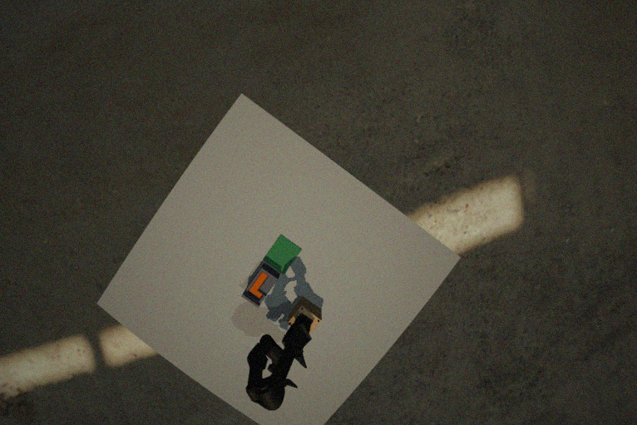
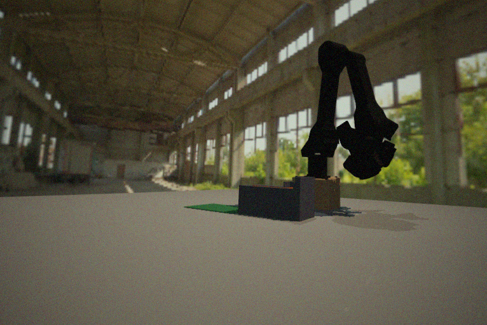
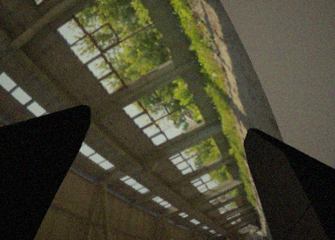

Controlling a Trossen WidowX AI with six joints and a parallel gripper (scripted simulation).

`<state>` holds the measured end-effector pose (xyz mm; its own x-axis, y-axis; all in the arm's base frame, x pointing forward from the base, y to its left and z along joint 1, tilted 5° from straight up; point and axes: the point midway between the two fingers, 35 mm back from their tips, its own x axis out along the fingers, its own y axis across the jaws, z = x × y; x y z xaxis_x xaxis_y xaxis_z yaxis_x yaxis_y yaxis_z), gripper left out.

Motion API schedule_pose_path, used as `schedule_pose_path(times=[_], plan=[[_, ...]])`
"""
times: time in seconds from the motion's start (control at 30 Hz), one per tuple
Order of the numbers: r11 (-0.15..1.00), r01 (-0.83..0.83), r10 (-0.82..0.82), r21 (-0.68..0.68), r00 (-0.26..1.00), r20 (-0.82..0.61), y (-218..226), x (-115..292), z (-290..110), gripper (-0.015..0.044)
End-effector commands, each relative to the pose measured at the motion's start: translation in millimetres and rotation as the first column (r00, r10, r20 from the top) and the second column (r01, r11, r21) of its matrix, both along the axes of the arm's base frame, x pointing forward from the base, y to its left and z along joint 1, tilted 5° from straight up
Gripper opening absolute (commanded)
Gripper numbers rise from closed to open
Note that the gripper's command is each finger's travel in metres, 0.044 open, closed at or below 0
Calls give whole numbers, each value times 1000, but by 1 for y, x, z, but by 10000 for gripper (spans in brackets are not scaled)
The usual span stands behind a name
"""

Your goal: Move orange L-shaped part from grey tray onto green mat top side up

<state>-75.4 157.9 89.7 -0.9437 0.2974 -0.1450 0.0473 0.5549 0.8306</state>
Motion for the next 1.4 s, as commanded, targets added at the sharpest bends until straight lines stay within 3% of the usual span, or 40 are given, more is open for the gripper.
schedule_pose_path(times=[0.0, 0.13, 0.27, 0.5, 0.73, 0.83, 1.13, 1.37], plan=[[1000, -1, 1, 0, 1000, 8, 1, 2, -1, 374], [1000, 0, 2, -13, 991, 134, 7, 28, -9, 269], [994, 70, -34, -81, 923, 383, 10, 89, -22, 180], [885, 411, -99, -219, 626, 774, -25, 217, -20, 180], [586, 781, -26, -217, 286, 958, -105, 311, 19, 180], [519, 832, 0, -198, 232, 973, -122, 322, 29, 180], [519, 832, 0, -198, 232, 973, -121, 322, 27, 180], [519, 832, 0, -199, 232, 973, -119, 329, -36, 180]])
